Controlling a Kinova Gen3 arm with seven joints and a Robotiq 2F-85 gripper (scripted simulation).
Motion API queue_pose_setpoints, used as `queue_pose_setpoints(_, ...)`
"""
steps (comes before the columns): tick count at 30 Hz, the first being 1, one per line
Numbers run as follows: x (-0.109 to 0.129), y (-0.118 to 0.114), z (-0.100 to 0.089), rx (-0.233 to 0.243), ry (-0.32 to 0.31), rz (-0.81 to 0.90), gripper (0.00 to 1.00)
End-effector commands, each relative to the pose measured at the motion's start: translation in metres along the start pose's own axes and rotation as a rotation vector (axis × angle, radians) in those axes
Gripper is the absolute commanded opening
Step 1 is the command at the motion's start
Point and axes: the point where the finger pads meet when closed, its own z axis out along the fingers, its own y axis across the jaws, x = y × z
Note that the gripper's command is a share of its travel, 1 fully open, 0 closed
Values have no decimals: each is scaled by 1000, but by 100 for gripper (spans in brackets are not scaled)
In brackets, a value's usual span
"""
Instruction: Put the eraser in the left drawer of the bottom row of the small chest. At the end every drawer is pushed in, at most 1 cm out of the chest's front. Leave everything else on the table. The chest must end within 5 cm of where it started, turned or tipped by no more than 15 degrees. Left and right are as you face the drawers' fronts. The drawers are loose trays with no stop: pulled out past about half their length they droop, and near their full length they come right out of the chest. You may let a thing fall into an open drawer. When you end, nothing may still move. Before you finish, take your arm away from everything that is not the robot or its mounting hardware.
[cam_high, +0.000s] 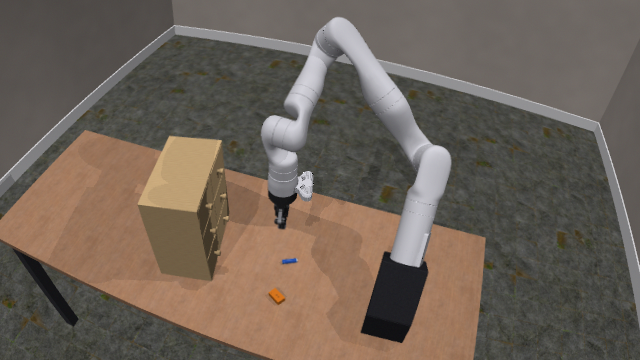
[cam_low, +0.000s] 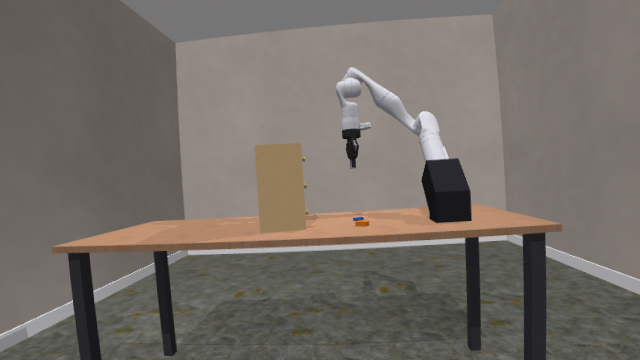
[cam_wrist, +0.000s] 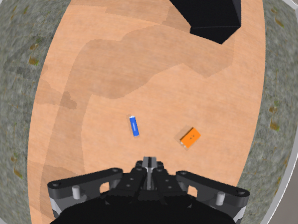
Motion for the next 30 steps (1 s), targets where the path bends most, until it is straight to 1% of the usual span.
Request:
queue_pose_setpoints(1,0,-1,-2,0,4,-4,0)
queue_pose_setpoints(29,0,-1,-2,1,5,-4,0)
queue_pose_setpoints(30,0,-1,-2,1,5,-4,100)
